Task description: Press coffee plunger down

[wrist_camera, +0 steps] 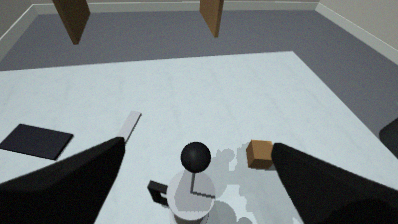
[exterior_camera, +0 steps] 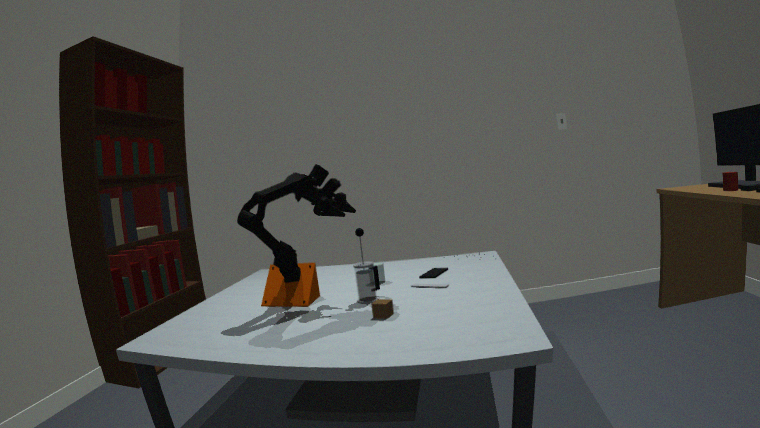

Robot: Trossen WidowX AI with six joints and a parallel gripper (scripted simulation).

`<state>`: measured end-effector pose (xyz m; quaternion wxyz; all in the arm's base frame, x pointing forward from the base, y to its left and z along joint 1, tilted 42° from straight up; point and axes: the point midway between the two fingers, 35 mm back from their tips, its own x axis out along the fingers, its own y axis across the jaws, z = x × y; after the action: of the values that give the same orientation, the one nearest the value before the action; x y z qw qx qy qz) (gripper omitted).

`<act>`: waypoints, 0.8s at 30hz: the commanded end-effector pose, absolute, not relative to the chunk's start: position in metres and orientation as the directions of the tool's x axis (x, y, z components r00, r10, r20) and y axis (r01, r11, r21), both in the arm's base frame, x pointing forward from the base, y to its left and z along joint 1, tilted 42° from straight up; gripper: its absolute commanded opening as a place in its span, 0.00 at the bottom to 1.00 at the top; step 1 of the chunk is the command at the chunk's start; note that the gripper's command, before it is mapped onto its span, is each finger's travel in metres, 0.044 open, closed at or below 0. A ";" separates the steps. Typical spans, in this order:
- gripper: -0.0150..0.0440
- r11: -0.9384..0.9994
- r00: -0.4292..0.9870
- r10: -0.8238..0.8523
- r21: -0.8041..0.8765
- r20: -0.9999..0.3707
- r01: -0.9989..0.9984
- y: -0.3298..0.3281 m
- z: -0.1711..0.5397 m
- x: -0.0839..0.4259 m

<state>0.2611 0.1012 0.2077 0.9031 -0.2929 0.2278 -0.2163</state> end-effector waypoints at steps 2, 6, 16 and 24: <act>1.00 0.720 0.799 -0.532 -0.647 -0.280 0.252 0.078 0.183 0.258; 1.00 0.719 0.801 -0.530 -0.648 -0.277 0.252 0.070 0.174 0.256; 1.00 0.722 0.798 -0.531 -0.646 -0.285 0.250 0.066 0.169 0.264; 1.00 0.723 0.797 -0.531 -0.644 -0.288 0.249 0.060 0.165 0.275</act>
<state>0.2715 0.0630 0.1686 0.8993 -0.3004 0.2307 -0.2184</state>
